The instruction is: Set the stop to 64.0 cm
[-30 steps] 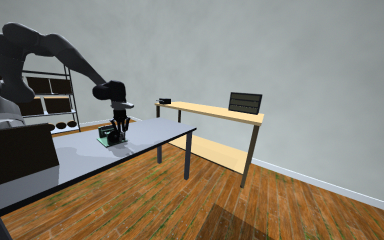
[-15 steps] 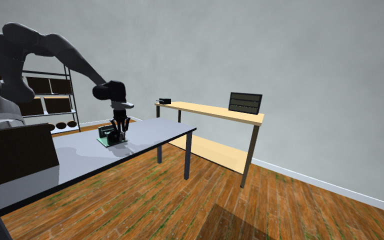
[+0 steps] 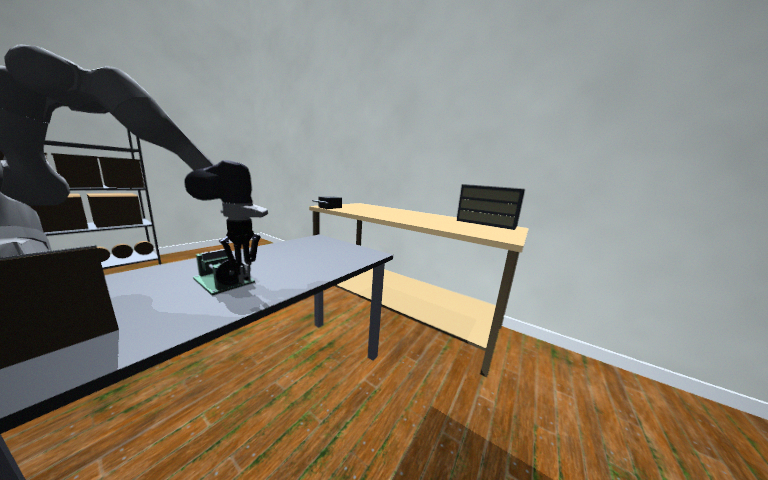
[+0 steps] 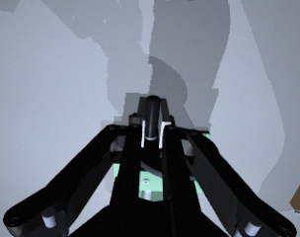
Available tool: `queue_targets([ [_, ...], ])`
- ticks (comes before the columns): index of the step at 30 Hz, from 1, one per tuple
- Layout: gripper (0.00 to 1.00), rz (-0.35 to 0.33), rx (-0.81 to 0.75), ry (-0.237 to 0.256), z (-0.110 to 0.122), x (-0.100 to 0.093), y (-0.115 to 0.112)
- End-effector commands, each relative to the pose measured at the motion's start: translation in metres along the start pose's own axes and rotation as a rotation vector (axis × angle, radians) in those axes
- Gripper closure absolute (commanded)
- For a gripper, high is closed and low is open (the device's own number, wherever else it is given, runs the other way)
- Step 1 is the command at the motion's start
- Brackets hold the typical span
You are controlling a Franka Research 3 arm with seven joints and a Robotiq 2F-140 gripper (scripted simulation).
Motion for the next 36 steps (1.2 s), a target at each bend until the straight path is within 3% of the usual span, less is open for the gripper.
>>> queue_targets([
  [1, 0.96, 0.002, -0.003, -0.002, 0.0013, 0.0027, 0.0008],
  [36, 0.96, 0.002, -0.003, -0.002, 0.0094, 0.0107, -0.0003],
])
Point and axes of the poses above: the point where the finger pads meet when closed, its own x axis out along the fingers, its own z axis across the jaws, y = z × x, the point moved 5 cm from there along -x, back along the fingers, and after that the axes turned 8 degrees about -x, right-handed, at the moved point
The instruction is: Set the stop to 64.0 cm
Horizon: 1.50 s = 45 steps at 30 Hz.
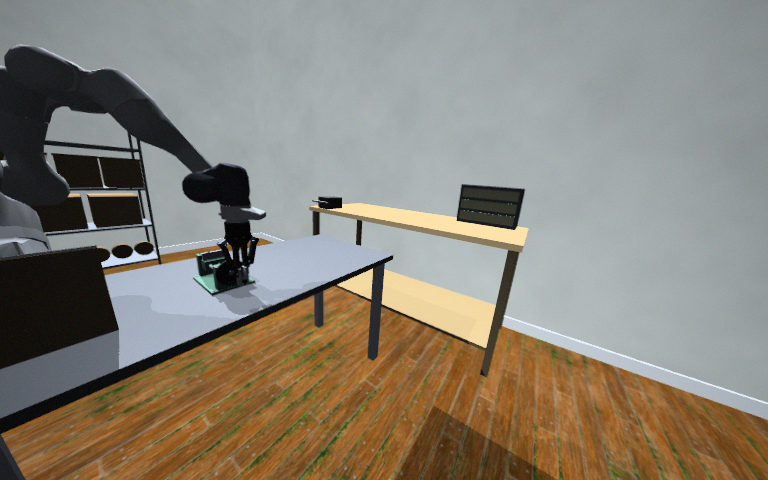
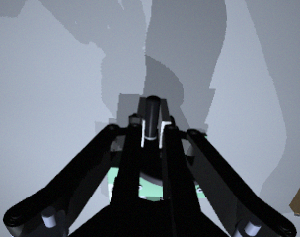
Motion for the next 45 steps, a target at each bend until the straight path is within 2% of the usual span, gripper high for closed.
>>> queue_targets([
  [1, 0.96, 0.0, -0.003, -0.001, 0.003, 0.003, 0.001],
  [29, 0.96, 0.0, -0.003, -0.001, 0.024, 0.009, -0.002],
  [45, 0.96, 0.0, -0.003, -0.001, 0.041, 0.004, -0.005],
])
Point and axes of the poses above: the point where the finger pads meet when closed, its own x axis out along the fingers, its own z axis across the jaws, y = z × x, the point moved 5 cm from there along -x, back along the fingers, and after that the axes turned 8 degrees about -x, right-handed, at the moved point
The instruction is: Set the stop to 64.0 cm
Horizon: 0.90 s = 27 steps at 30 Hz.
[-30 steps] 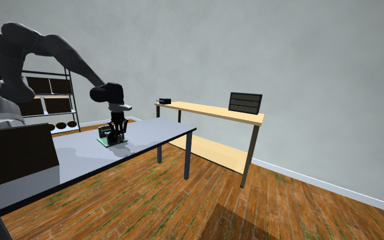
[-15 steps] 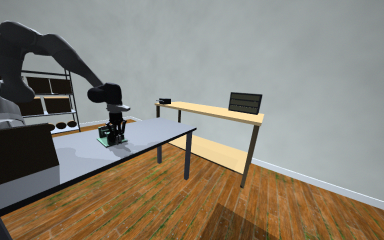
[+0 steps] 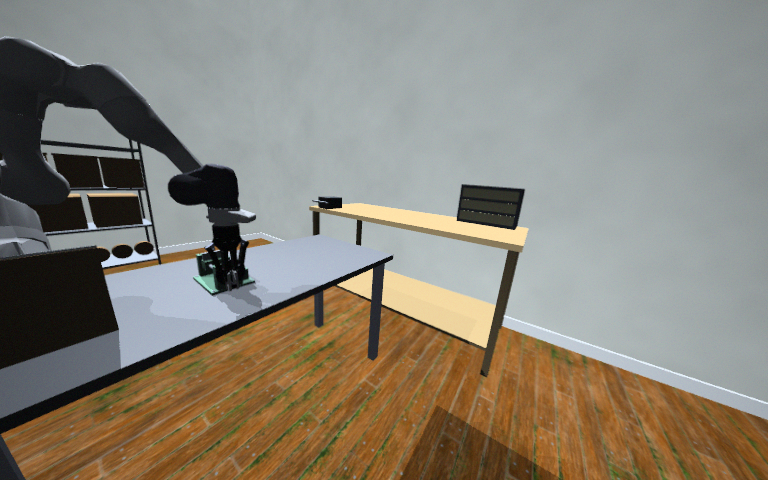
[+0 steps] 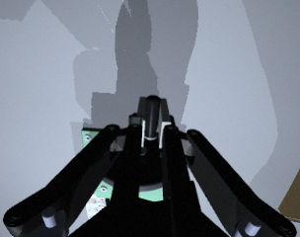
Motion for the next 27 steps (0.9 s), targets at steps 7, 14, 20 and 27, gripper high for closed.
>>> queue_targets([
  [7, 0.96, 0.001, -0.007, -0.002, 0.012, -0.007, -0.001],
  [14, 0.96, 0.001, -0.007, -0.002, 0.019, -0.016, -0.001],
  [20, 0.96, 0.001, -0.007, -0.002, 0.022, -0.028, -0.002],
  [27, 0.96, 0.001, -0.007, -0.002, 0.021, -0.043, -0.002],
])
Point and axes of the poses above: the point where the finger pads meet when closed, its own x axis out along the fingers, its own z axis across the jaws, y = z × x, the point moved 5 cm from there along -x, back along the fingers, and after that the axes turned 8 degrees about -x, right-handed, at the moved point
